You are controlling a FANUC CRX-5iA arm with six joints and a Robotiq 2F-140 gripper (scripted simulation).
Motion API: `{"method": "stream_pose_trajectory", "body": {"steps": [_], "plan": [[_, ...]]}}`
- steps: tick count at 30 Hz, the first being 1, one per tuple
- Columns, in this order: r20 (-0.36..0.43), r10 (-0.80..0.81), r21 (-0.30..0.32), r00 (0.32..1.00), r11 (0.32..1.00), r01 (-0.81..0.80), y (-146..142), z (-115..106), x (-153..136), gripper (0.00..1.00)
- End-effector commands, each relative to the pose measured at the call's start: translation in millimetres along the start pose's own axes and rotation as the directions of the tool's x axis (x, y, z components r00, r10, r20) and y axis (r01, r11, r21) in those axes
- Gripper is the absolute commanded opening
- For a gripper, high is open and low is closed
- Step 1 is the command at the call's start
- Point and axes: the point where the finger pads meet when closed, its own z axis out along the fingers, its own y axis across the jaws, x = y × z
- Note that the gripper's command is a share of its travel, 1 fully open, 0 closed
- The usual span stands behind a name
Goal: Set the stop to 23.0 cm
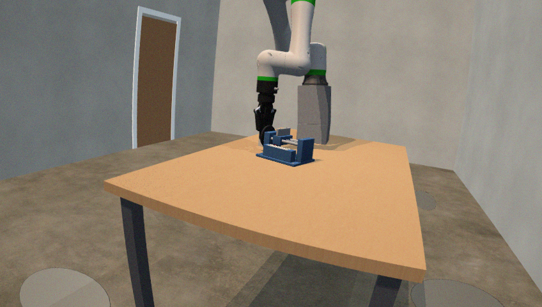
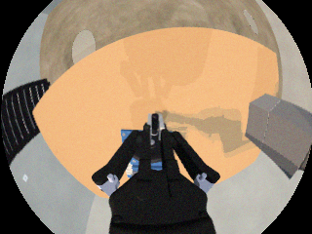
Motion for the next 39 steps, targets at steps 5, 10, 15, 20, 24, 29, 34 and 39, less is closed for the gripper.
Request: {"method": "stream_pose_trajectory", "body": {"steps": [5, 10, 15, 20, 24, 29, 34, 39], "plan": [[0.0, 0.0, 0.0, 1.0, 1.0, 0.0, -9.9, 0.9, 0.0, 0.04], [0.0, 0.0, 0.0, 1.0, 1.0, 0.0, -16.0, 0.1, 0.0, 0.04], [0.0, 0.0, 0.0, 1.0, 1.0, 0.0, -22.8, -2.3, 0.0, 0.04], [0.0, 0.0, 0.0, 1.0, 1.0, 0.0, -28.9, -5.9, 0.0, 0.04], [0.0, 0.0, 0.0, 1.0, 1.0, 0.0, -31.0, -7.5, 0.0, 0.04], [0.0, 0.0, 0.0, 1.0, 1.0, 0.0, -35.3, -11.8, 0.0, 0.04], [0.0, 0.0, 0.0, 1.0, 1.0, 0.0, -38.1, -15.8, 0.0, 0.04], [0.0, 0.0, 0.0, 1.0, 1.0, 0.0, -39.6, -18.4, 0.0, 0.04]]}}
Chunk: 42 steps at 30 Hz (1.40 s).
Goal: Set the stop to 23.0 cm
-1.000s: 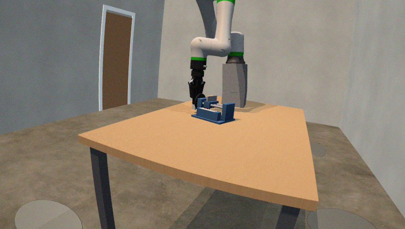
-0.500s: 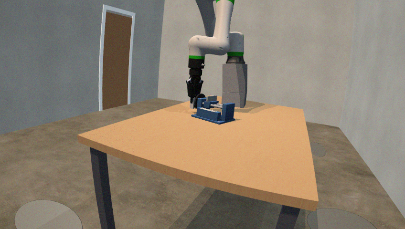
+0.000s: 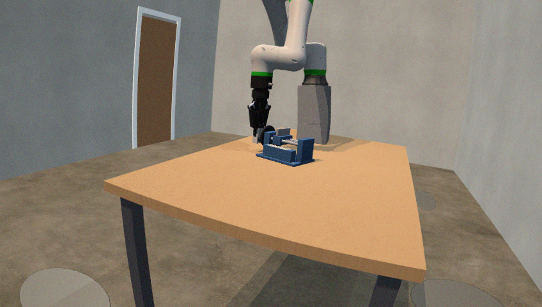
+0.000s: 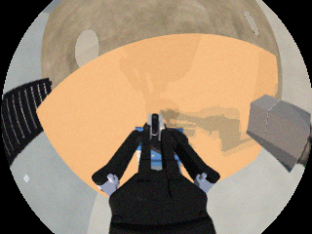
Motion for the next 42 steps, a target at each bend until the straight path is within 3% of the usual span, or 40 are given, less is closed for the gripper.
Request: {"method": "stream_pose_trajectory", "body": {"steps": [1, 38, 39, 42], "plan": [[0.0, 0.0, 0.0, 1.0, 1.0, 0.0, -0.1, -0.4, 0.0, 0.04], [0.0, 0.0, 0.0, 1.0, 1.0, 0.0, -2.1, -5.0, 0.0, 0.04], [0.0, 0.0, 0.0, 1.0, 1.0, 0.0, -2.1, -5.0, 0.0, 0.33], [0.0, 0.0, 0.0, 1.0, 1.0, 0.0, -2.1, -5.0, 0.0, 0.33]]}}
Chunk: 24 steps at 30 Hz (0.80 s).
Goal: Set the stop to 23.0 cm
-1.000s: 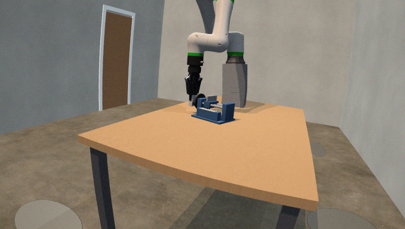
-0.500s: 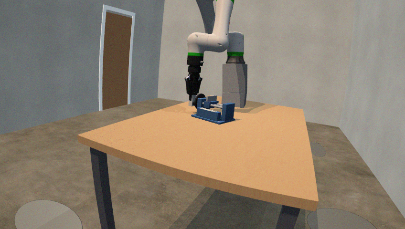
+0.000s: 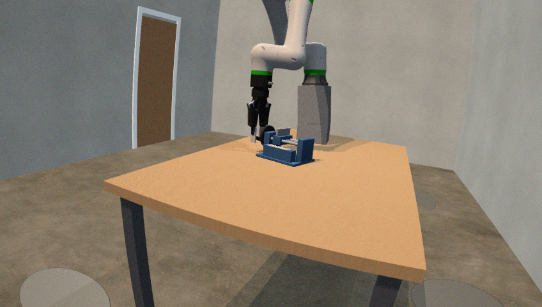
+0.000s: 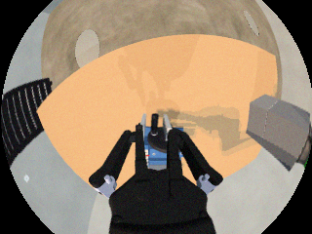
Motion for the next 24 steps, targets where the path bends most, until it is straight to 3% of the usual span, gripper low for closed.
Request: {"method": "stream_pose_trajectory", "body": {"steps": [1, 24], "plan": [[0.0, 0.0, 0.0, 1.0, 1.0, 0.0, -0.2, -0.1, 0.0, 0.33], [0.0, 0.0, 0.0, 1.0, 1.0, 0.0, -0.2, -3.5, 0.0, 0.33]]}}
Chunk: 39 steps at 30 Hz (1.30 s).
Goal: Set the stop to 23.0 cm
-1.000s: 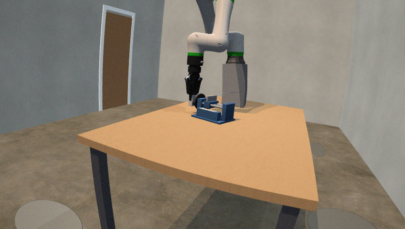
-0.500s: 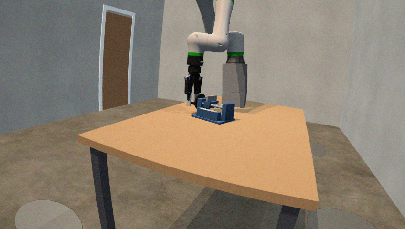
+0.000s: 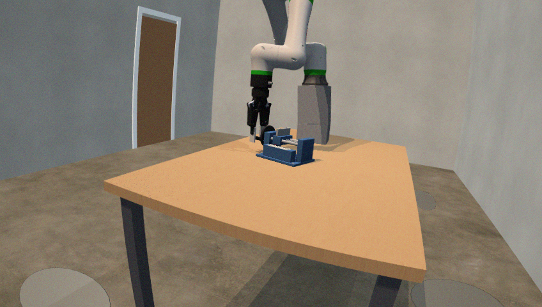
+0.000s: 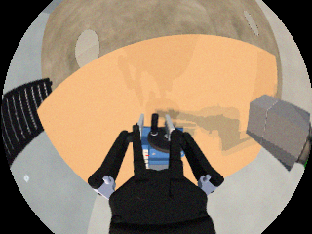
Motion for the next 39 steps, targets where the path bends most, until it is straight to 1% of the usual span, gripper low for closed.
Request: {"method": "stream_pose_trajectory", "body": {"steps": [1, 3, 5, 8, 9, 11, 12, 28, 34, 39], "plan": [[0.0, 0.0, 0.0, 1.0, 1.0, 0.0, -0.2, -9.4, 0.0, 0.33], [0.0, 0.0, 0.0, 1.0, 1.0, 0.0, -0.2, -9.4, 0.0, 0.33], [0.0, 0.0, 0.0, 1.0, 1.0, 0.0, -0.2, -32.9, 0.0, 0.33], [0.0, 0.0, 0.0, 1.0, 1.0, 0.0, -0.2, -77.5, 0.0, 0.33], [0.0, 0.0, 0.0, 1.0, 1.0, 0.0, -0.2, -77.5, 0.0, 0.33], [0.0, 0.0, 0.0, 1.0, 1.0, 0.0, -0.2, -95.8, 0.0, 0.33], [0.0, 0.0, 0.0, 1.0, 1.0, 0.0, -0.2, -99.1, 0.0, 0.33], [0.0, 0.0, 0.0, 1.0, 1.0, 0.0, -0.2, -99.7, 0.0, 0.33], [0.0, 0.0, 0.0, 1.0, 1.0, 0.0, -0.2, -106.3, 0.0, 0.33], [0.0, 0.0, 0.0, 1.0, 1.0, 0.0, -0.3, -106.9, -0.3, 0.33]]}}
